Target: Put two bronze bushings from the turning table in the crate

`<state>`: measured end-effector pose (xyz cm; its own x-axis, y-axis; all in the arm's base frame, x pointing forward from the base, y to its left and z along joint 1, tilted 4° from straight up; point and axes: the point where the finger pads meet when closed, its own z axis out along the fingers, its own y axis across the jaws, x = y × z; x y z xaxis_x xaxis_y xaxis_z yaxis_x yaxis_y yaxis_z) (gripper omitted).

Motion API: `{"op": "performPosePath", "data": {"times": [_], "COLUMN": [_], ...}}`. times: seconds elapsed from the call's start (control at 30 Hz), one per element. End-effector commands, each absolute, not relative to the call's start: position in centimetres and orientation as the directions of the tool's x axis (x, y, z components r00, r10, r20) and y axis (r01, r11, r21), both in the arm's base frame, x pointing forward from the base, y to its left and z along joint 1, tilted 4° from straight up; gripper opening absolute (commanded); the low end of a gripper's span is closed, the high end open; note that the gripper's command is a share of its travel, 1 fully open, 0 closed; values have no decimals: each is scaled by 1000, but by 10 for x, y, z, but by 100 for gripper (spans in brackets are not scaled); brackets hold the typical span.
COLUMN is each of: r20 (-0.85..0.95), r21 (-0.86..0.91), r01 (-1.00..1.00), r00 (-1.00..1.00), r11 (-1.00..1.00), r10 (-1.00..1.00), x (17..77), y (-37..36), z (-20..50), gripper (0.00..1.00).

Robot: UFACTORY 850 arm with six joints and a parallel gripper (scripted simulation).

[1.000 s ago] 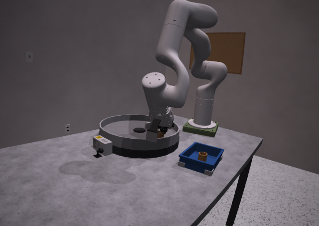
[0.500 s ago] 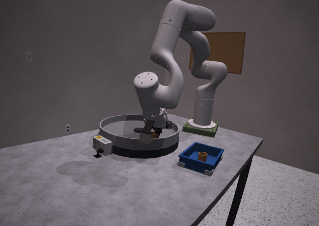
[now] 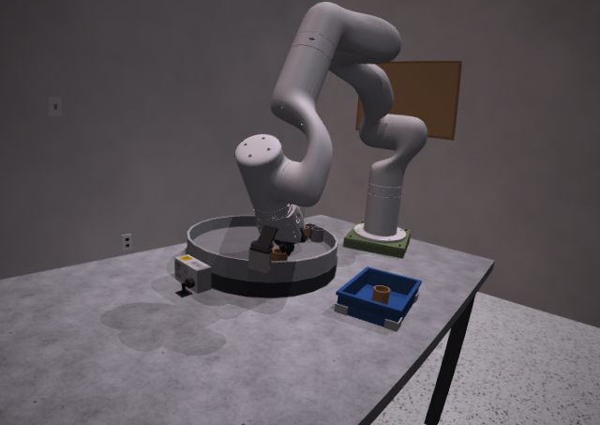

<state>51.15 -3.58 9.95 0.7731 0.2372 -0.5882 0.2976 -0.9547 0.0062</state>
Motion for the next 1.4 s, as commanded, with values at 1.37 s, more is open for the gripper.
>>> {"op": "performPosePath", "data": {"times": [1.37], "r20": [-587], "r21": [7], "r01": [298], "r00": [774], "r11": [-955], "r10": [237], "x": [555], "y": [-78], "z": [124], "gripper": [10]}}
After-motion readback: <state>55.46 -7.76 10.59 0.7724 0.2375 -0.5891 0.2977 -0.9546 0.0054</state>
